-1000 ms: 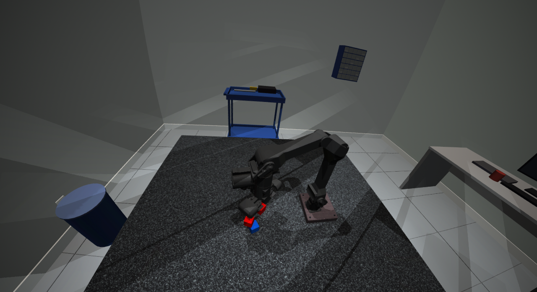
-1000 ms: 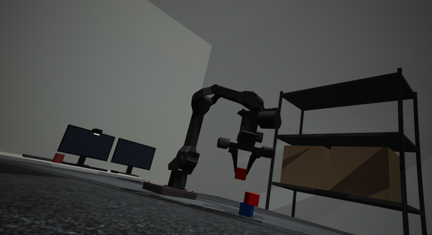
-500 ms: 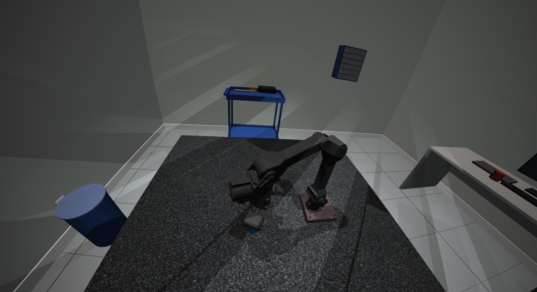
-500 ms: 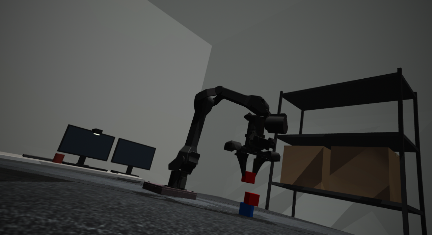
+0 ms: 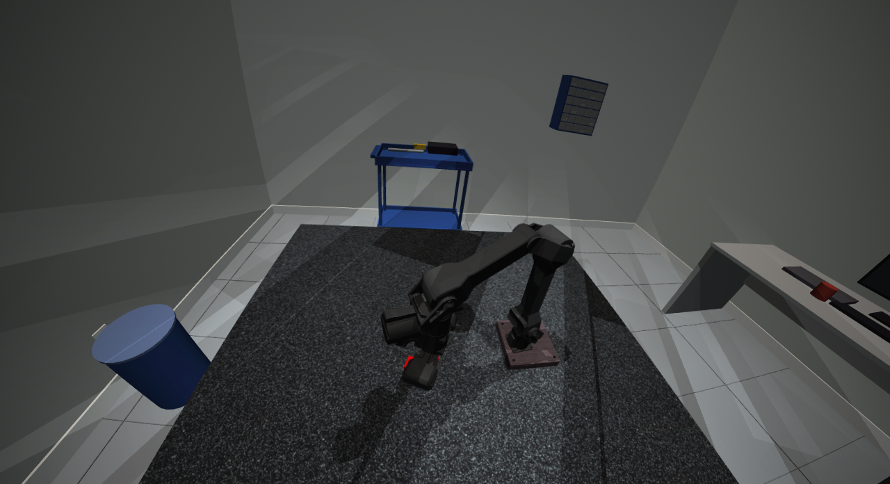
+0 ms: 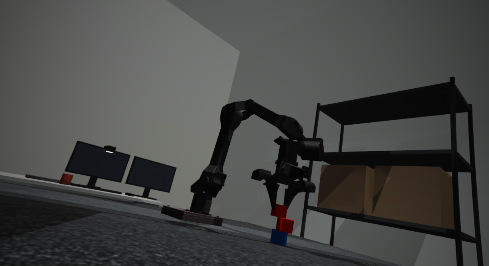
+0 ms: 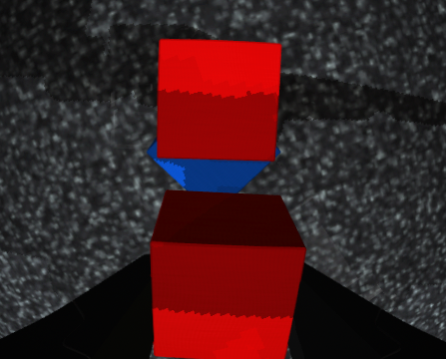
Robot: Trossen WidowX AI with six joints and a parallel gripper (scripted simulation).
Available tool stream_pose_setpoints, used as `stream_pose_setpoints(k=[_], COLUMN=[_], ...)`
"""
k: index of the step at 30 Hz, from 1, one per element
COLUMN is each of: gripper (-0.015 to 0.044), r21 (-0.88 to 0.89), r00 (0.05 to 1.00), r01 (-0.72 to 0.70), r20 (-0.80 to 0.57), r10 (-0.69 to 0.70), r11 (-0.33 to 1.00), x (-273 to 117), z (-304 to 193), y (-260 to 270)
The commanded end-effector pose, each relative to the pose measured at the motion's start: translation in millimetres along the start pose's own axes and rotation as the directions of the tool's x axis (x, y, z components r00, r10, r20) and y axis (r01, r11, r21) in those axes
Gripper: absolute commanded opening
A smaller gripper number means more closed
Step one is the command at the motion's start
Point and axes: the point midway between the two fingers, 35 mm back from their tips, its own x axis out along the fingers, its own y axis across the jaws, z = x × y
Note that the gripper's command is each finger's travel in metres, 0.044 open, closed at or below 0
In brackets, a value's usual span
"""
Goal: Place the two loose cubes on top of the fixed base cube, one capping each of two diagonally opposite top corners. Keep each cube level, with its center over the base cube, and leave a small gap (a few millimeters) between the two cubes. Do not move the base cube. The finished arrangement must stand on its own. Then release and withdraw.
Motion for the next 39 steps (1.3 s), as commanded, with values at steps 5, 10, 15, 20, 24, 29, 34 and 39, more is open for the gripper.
stream_pose_setpoints(k=[5, 10, 15, 20, 24, 29, 34, 39], gripper=[0.0105, 0.0105, 0.0105, 0.0105, 0.0105, 0.0105, 0.0105, 0.0105], r21=[-0.006, -0.005, -0.003, -0.002, -0.002, 0.000, 0.000, 0.000], r00=[1.000, 1.000, 1.000, 1.000, 1.000, 1.000, 1.000, 1.000], r01=[-0.002, -0.002, -0.002, -0.002, -0.002, -0.002, -0.002, -0.002], r20=[0.000, 0.000, 0.000, 0.000, 0.000, 0.000, 0.000, 0.000], r10=[0.002, 0.002, 0.002, 0.002, 0.002, 0.002, 0.002, 0.002], r11=[1.000, 1.000, 1.000, 1.000, 1.000, 1.000, 1.000, 1.000], x=[4, 14, 25, 30, 30, 31, 31, 31], z=[0, 1, 1, 1, 1, 1, 1, 1], y=[1, 1, 1, 1, 1, 1, 1, 1])
